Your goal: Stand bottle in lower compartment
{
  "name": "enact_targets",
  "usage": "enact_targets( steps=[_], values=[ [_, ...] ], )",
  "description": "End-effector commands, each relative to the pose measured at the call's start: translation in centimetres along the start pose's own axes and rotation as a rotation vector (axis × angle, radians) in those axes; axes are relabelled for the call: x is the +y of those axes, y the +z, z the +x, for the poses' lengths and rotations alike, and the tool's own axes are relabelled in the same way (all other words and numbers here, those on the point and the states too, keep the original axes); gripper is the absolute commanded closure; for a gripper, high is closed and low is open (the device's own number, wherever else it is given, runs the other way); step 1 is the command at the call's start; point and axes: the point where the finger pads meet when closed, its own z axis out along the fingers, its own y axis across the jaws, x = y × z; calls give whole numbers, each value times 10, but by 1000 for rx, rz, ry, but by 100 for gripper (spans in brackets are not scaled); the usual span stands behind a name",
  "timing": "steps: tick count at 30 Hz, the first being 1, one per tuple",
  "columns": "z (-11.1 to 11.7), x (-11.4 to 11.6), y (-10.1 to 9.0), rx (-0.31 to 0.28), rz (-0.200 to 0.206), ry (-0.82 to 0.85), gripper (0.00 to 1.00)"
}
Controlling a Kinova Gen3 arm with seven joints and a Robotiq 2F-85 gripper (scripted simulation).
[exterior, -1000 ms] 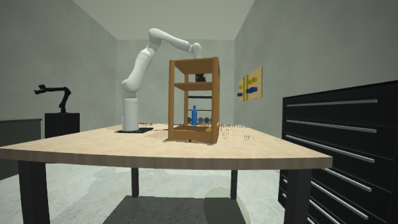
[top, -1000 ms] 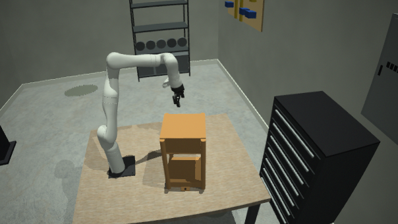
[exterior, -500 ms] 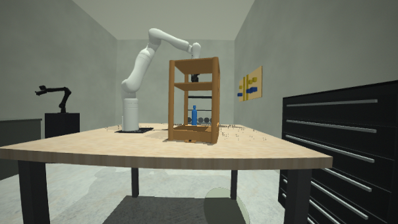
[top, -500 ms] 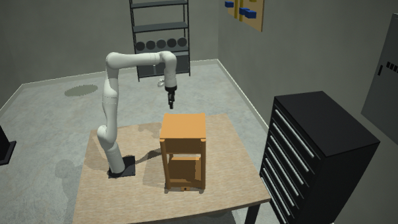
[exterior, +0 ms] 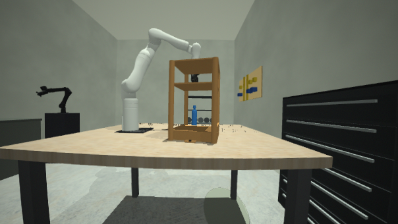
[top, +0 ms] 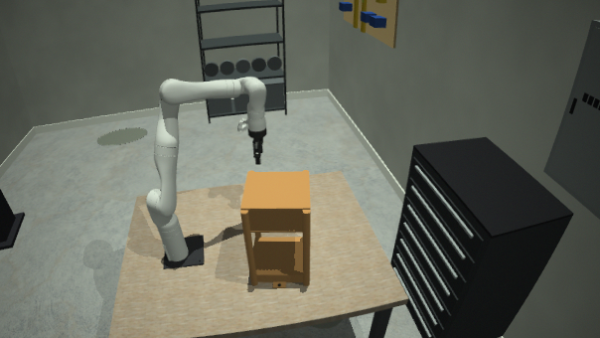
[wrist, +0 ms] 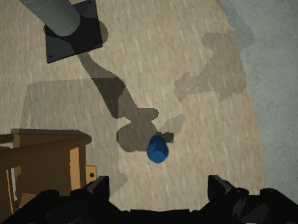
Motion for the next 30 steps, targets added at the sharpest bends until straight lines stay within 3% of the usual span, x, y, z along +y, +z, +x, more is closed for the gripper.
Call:
enact_targets(
  steps=[1, 15, 21, 26, 28, 30],
  values=[
    [0, 0, -1, -1, -1, 0, 40],
    [-2, -3, 2, -1, 28, -39, 40],
    [-5, -10, 5, 1, 80, -109, 40],
    [-9, -18, 9, 9, 149, -199, 40],
    [-9, -18, 9, 9, 149, -199, 40],
    [-11, -21, 11, 14, 184, -244, 40]
  ],
)
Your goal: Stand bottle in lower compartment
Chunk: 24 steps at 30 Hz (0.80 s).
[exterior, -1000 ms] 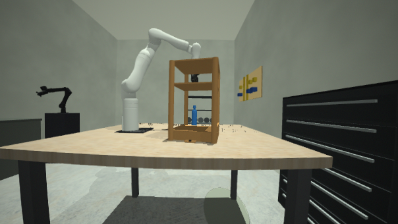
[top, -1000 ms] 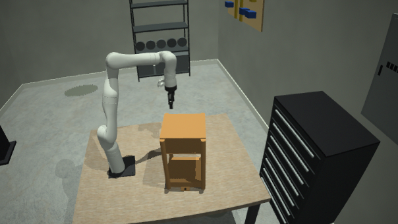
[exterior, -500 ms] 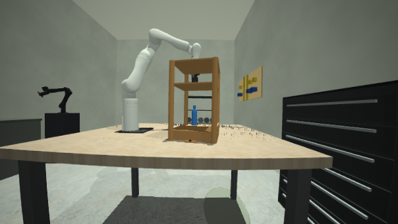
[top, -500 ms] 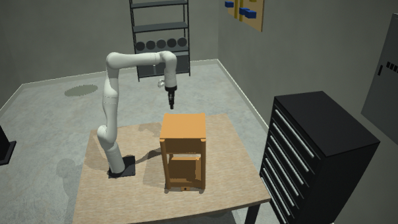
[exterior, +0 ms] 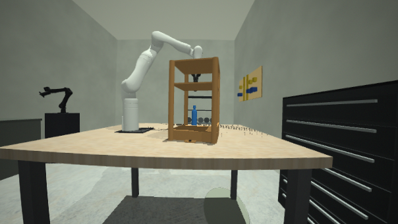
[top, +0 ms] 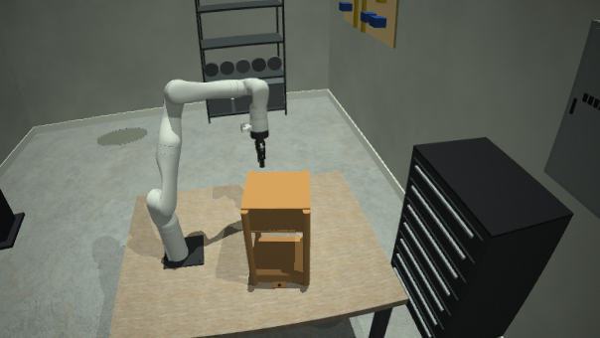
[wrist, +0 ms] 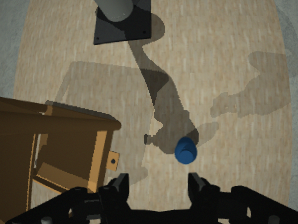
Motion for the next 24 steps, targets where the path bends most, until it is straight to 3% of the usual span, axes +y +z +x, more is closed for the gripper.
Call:
enact_targets(
  steps=[1, 13, 15, 24],
  values=[
    [-2, -3, 4, 9, 40, -47, 40],
    [-10, -32, 8, 107, 312, -397, 40],
    [-10, -32, 8, 107, 312, -397, 40],
    [-15, -50, -6, 265, 547, -687, 40]
  ],
)
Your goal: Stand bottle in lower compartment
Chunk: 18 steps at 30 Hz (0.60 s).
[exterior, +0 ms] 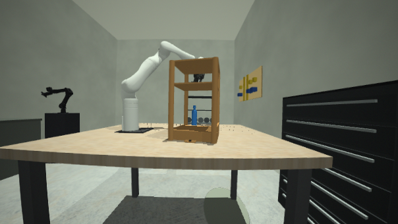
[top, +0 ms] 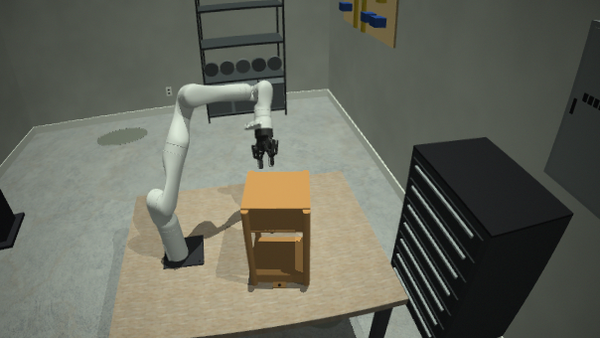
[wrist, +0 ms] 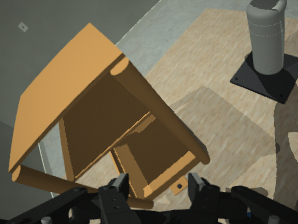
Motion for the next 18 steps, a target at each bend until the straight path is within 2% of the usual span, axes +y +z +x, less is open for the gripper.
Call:
enact_targets(
  steps=[1, 6, 8, 13, 18],
  values=[
    [-5, 2, -1, 57, 58, -83, 40],
    [1, -6, -13, 173, 159, -244, 40],
    [1, -6, -13, 173, 159, -244, 40],
    [7, -10, -29, 297, 242, -387, 40],
    [11, -10, -48, 420, 303, -508, 40]
  ],
)
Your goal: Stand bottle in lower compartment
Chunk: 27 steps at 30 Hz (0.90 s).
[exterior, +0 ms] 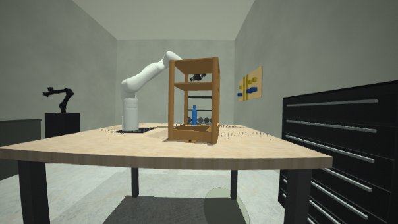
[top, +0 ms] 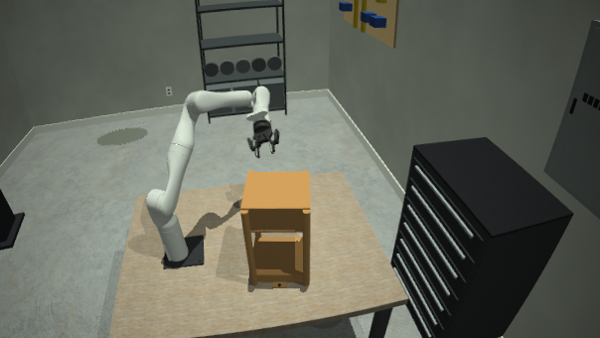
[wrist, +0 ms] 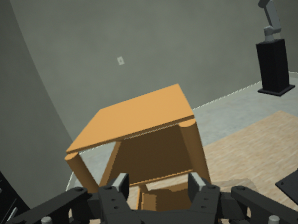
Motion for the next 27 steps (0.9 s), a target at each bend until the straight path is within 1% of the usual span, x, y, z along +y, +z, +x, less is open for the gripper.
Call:
enact_targets(
  steps=[1, 5, 7, 12, 17, 22, 24, 27],
  values=[
    [-5, 3, -11, 63, 30, -62, 40],
    [2, 5, -25, 148, 58, -143, 40],
    [2, 5, -25, 148, 58, -143, 40],
    [8, 8, -41, 239, 78, -222, 40],
    [12, 12, -55, 308, 88, -278, 40],
    [14, 16, -64, 354, 93, -314, 40],
    [14, 16, -64, 354, 93, -314, 40],
    [15, 17, -68, 371, 94, -328, 40]
  ],
)
